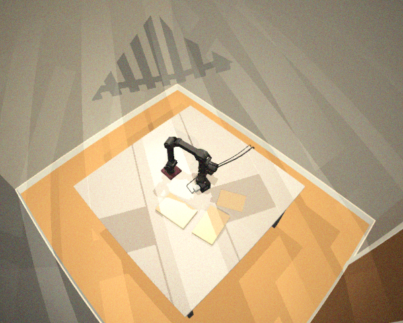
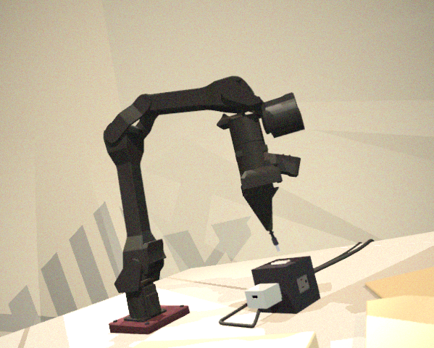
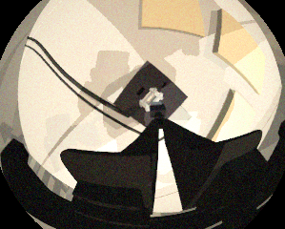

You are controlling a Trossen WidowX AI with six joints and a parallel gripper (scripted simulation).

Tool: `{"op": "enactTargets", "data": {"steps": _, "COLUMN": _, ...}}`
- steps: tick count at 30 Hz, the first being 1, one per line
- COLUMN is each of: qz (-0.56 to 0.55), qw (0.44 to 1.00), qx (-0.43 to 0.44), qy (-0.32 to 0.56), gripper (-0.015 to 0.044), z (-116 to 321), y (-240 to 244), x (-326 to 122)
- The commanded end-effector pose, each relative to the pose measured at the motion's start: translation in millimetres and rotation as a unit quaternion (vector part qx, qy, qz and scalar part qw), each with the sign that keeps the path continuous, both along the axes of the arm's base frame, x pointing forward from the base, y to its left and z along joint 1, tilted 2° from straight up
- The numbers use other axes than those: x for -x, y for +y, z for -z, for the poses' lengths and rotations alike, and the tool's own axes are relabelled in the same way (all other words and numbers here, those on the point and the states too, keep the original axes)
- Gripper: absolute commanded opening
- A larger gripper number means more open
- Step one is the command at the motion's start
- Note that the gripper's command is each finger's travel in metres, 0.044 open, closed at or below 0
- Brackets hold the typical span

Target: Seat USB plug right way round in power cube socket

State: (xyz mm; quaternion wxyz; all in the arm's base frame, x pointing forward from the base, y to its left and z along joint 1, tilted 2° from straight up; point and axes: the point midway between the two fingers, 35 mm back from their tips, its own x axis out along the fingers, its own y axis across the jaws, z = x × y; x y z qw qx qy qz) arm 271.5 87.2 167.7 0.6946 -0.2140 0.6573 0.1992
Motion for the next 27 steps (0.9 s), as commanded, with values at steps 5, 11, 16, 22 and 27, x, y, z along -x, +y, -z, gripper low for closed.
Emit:
{"op": "enactTargets", "data": {"steps": 5, "qz": 0.095, "qw": 0.995, "qx": -0.005, "qy": 0.000, "gripper": 0.0000, "z": 0.2, "y": 0.0, "x": 0.2}}
{"op": "enactTargets", "data": {"steps": 11, "qz": 0.173, "qw": 0.985, "qx": -0.010, "qy": 0.000, "gripper": 0.0000, "z": 0.2, "y": 0.0, "x": 0.2}}
{"op": "enactTargets", "data": {"steps": 16, "qz": 0.237, "qw": 0.971, "qx": -0.013, "qy": -0.001, "gripper": 0.0000, "z": 0.2, "y": 0.0, "x": 0.2}}
{"op": "enactTargets", "data": {"steps": 22, "qz": 0.312, "qw": 0.950, "qx": -0.018, "qy": -0.001, "gripper": 0.0000, "z": 0.2, "y": 0.0, "x": 0.2}}
{"op": "enactTargets", "data": {"steps": 27, "qz": 0.374, "qw": 0.927, "qx": -0.021, "qy": -0.001, "gripper": 0.0000, "z": 0.2, "y": 0.0, "x": 0.2}}
